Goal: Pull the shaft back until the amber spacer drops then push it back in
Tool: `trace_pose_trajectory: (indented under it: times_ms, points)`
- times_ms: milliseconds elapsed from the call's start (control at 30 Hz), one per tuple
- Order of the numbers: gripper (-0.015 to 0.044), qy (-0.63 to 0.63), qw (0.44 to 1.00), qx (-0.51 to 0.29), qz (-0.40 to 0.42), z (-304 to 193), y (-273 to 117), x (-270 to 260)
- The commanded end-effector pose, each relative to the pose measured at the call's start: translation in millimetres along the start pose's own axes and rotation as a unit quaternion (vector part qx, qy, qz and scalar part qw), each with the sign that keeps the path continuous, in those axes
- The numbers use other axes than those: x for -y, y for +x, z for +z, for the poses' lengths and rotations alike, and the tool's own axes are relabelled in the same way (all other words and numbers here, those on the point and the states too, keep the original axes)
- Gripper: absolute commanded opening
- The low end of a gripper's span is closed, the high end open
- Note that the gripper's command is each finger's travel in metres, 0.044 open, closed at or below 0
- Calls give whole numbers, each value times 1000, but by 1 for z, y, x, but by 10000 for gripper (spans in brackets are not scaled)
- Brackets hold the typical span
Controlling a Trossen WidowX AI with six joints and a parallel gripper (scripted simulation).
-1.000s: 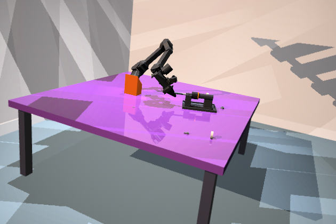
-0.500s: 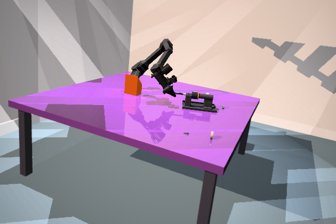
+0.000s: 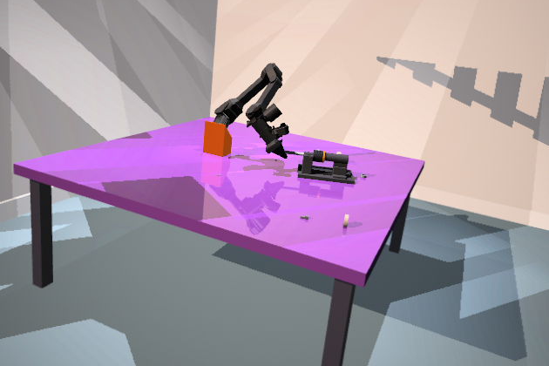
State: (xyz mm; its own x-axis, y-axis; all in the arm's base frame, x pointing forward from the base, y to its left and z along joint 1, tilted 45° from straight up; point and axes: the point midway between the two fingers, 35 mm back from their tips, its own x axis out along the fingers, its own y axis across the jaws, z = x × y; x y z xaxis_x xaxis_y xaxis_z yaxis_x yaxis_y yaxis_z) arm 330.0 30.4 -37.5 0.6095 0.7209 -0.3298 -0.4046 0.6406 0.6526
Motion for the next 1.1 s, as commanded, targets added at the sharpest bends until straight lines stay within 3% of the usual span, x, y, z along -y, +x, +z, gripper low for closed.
trace_pose_trajectory:
  times_ms: [0,1067]
  points:
    - [0,-2,1000,0,2,0,-1,-1]
    - [0,-2,1000,0,2,-2,-3,-1]
